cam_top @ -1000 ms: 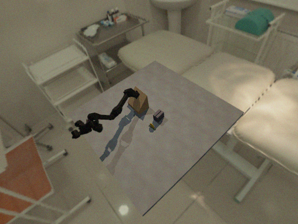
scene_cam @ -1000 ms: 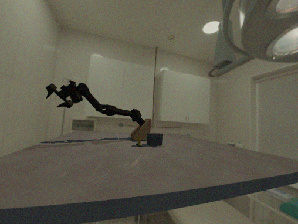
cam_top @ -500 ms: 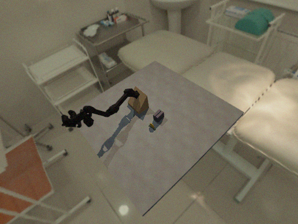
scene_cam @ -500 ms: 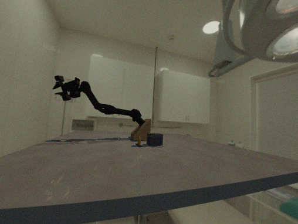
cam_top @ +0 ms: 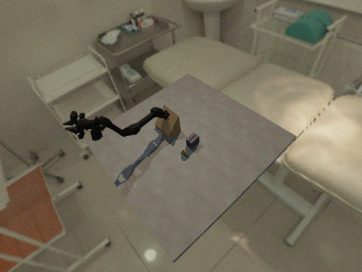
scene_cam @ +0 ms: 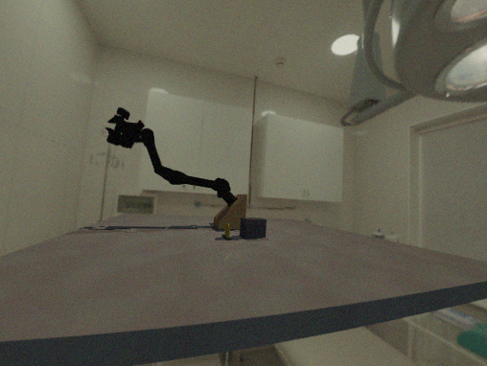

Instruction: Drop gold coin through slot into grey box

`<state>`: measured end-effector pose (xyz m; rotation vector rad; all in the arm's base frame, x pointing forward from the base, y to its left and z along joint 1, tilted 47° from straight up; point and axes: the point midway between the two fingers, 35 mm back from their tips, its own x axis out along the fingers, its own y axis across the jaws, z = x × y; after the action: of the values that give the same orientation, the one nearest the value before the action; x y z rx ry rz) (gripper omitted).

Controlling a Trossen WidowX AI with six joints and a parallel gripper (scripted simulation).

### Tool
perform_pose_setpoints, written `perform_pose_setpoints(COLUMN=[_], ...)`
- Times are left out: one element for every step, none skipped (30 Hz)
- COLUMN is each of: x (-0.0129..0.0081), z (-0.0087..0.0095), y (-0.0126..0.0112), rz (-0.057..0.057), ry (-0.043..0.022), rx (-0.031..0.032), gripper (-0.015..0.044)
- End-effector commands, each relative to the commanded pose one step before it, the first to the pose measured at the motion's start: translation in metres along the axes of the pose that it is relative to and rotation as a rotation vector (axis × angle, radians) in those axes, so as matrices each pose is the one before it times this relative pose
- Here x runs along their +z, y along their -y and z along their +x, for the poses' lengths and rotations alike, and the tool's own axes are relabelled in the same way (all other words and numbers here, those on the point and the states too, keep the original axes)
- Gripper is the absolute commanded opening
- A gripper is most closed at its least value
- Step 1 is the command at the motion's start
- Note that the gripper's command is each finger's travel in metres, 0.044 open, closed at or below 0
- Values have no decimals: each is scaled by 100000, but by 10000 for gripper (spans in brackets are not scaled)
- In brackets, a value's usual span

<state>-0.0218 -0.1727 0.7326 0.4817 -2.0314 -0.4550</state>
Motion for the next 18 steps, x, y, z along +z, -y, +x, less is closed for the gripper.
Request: perform_pose_setpoints(x=[1247, 363, 402, 330, 257, 182, 107, 32, -43, -115, -170, -236, -301, -365, -429, -491, -553, -613], z=[-192, -17, -29, -30, -29, -27, -25, -22, -18, -13, -12, -7, -1, 5, 12, 19, 27, 35], y=[-3038, -1229, -1577, -1603, -1619, -1632, -1642, -1648, -1650, -1607, -1557, -1544, -1535, -1523, -1509, -1492, -1472, -1450], rz=[6364, 2607, 3226, 3151, 3067, 2986, 2906, 2829, 2755, 2616, 2358, 2291, 2236, 2184, 2135, 2088, 2044, 2003], ry=[483, -38, -202, -379, -558, -739, -921, -1104, -1288, -1432, -1507, -1665, -1827, -1987, -2145, -2301, -2455, -2605], rx=[9704, 3541, 4522, 4568, 4588, 4599, 4601, 4594, 4578, 4438, 4343, 4290, 4247, 4198, 4142, 4079, 4011, 3937], gripper=[161, 161, 161, 161, 161, 161, 161, 161, 161, 161, 161, 161, 161, 161, 161, 161, 161, 161])
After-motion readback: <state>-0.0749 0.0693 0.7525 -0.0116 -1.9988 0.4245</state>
